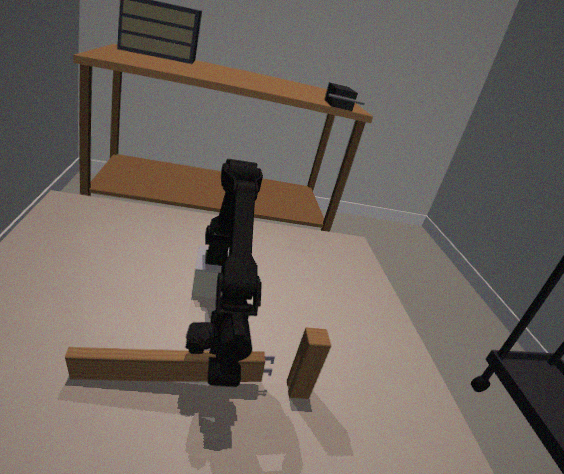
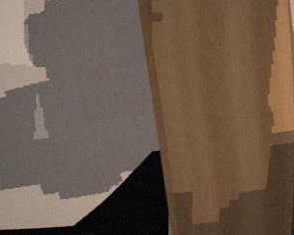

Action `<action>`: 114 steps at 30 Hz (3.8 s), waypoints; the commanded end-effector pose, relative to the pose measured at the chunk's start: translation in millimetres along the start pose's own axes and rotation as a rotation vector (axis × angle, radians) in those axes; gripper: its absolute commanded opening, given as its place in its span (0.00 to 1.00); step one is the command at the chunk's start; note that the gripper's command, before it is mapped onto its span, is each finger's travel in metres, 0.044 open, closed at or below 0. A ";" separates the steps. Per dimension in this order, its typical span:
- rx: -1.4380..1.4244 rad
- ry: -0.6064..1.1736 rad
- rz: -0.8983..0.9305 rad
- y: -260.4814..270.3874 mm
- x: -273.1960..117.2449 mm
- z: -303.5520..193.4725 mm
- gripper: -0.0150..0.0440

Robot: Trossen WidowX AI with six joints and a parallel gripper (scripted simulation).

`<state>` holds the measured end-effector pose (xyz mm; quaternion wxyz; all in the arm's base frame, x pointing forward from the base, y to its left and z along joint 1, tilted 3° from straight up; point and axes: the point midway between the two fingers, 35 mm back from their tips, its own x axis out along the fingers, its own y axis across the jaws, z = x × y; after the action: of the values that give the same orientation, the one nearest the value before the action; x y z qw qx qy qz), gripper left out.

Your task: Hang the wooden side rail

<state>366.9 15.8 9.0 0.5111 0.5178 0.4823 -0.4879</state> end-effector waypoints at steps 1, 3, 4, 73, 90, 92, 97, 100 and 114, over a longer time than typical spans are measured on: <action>-0.002 0.002 0.012 4.0 -1.7 -1.1 0.25; -0.002 0.002 0.012 4.2 -1.5 -1.3 0.25; -0.002 0.002 0.012 4.3 -1.5 -1.5 0.25; -0.002 0.002 0.012 2.3 -1.4 -9.2 0.25; -0.002 0.002 0.012 2.2 -2.2 -11.2 0.25; -0.002 0.002 0.012 2.4 -2.4 -11.4 0.25; -0.002 0.002 0.012 3.0 -3.0 -12.0 0.25; -0.002 0.002 0.012 3.4 -3.3 -12.3 0.25; -0.002 0.003 0.012 3.0 -1.7 -13.9 0.25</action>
<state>368.3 28.9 9.7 0.5128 0.5183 0.4826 -0.4852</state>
